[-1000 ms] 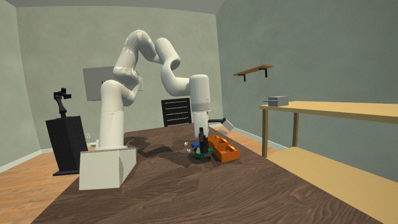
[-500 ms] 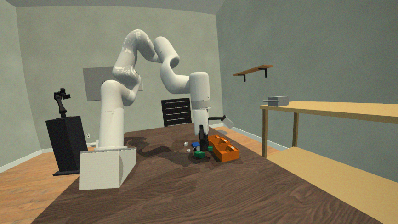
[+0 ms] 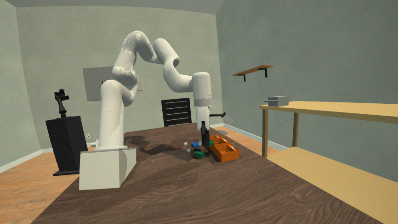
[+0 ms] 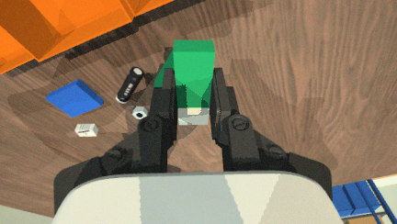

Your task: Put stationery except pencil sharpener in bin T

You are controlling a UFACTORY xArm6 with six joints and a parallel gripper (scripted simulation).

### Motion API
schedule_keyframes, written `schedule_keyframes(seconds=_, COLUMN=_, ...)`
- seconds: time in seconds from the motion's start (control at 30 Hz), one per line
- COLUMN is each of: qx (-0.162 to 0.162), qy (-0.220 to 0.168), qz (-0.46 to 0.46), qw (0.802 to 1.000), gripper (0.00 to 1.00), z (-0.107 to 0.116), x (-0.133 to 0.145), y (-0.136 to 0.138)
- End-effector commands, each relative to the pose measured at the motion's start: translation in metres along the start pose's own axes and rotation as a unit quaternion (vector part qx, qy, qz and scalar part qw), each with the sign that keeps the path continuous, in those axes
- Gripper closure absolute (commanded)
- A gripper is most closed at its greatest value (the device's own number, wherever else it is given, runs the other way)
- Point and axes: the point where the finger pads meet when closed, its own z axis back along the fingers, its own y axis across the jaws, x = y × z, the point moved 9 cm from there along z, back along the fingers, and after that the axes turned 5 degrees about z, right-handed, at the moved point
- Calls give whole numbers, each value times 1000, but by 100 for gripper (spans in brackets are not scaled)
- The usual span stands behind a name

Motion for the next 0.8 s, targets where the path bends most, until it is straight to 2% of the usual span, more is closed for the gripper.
schedule_keyframes(seconds=0.0, qx=1, qy=1, qz=0, qw=1000, gripper=100, z=1, x=-6, y=-19)
schedule_keyframes(seconds=0.47, qx=1, qy=1, qz=0, qw=1000, gripper=100, z=1, x=-20, y=-89)
schedule_keyframes(seconds=0.53, qx=1, qy=1, qz=50, qw=999, gripper=100, z=1, x=-23, y=-101)
schedule_keyframes(seconds=0.6, qx=1, qy=1, qz=50, qw=999, gripper=100, z=1, x=-23, y=-101)
schedule_keyframes(seconds=0.77, qx=1, qy=1, qz=150, qw=989, gripper=100, z=1, x=-29, y=-131)
